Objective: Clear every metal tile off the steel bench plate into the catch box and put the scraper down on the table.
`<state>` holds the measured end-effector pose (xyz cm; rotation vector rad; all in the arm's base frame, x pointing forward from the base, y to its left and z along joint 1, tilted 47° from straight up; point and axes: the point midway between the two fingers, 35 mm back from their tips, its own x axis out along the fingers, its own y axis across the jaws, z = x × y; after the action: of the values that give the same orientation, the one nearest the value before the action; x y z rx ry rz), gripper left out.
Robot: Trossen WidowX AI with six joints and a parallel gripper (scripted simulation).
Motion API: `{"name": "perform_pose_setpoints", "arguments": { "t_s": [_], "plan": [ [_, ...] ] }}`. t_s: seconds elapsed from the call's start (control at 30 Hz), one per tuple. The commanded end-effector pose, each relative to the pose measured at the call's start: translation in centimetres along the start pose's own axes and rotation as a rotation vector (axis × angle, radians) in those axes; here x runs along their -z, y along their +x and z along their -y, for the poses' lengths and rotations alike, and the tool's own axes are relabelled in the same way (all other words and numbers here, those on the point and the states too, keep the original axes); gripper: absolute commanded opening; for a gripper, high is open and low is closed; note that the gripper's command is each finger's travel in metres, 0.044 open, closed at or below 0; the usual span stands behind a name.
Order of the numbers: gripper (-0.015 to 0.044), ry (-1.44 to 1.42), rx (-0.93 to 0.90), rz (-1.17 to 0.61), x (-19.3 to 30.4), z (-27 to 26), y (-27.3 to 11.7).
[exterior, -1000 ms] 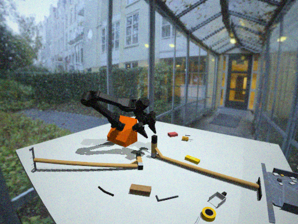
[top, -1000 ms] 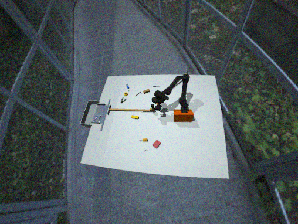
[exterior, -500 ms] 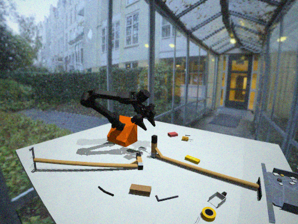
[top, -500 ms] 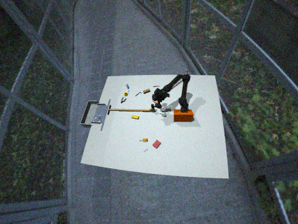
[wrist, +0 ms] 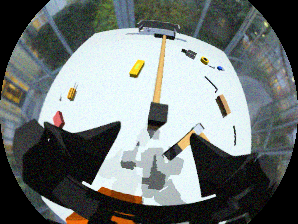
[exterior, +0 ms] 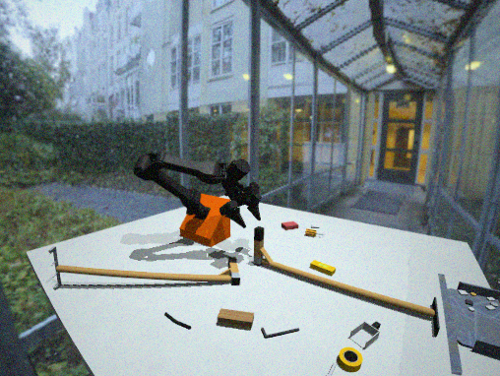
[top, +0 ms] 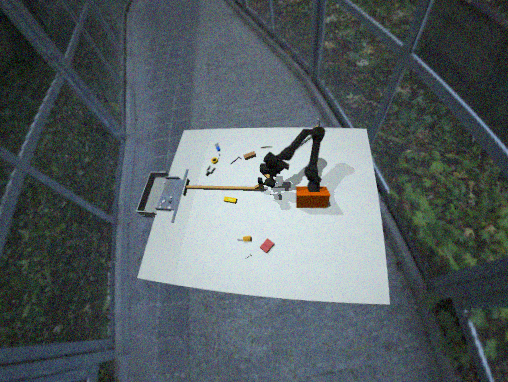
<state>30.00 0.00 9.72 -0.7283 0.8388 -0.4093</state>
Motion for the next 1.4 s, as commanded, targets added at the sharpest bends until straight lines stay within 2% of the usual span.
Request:
{"name": "perform_pose_setpoints", "arguments": {
  "t_s": [0.0, 1.37],
  "plan": [
    [0.0440, -0.005, -0.003, 0.001, 0.4, -0.1, 0.3],
    [0.0440, -0.002, -0.004, 0.000, 0.2, -0.1, 6.8]
  ]
}}
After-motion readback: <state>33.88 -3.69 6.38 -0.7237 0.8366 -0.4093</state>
